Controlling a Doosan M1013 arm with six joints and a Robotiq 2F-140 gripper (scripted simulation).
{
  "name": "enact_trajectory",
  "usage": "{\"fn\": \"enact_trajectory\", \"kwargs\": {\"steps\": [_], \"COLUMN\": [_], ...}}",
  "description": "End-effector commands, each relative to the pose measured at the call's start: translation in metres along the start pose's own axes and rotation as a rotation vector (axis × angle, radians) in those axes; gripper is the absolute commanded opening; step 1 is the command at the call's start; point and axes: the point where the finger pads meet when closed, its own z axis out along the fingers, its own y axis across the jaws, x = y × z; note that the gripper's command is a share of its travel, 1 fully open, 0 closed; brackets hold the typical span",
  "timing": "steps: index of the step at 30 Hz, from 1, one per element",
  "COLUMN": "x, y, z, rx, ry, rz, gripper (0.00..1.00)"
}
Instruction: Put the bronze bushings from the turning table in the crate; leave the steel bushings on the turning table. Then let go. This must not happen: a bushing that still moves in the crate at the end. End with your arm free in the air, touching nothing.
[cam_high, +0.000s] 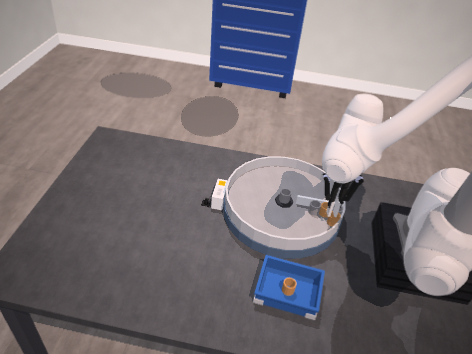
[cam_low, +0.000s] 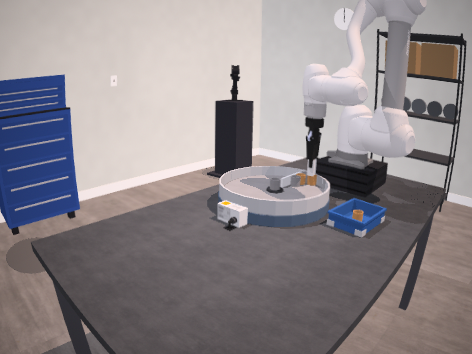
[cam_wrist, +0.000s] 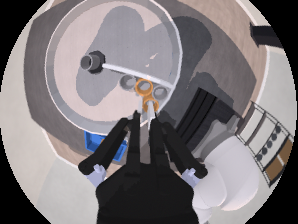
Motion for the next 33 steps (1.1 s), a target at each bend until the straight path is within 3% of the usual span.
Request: {"fn": "enact_trajectory", "kwargs": {"steps": [1,15,33], "x": [0.0,0.0,0.0], "y": [0.001,0.001,0.001], "z": [0.002,0.003,0.018], "rx": [-0.002,-0.002,-0.002], "ry": [0.002,0.002,0.002], "rz": [-0.002,-0.002,-0.002], "gripper": [0.1,0.1,0.1]}}
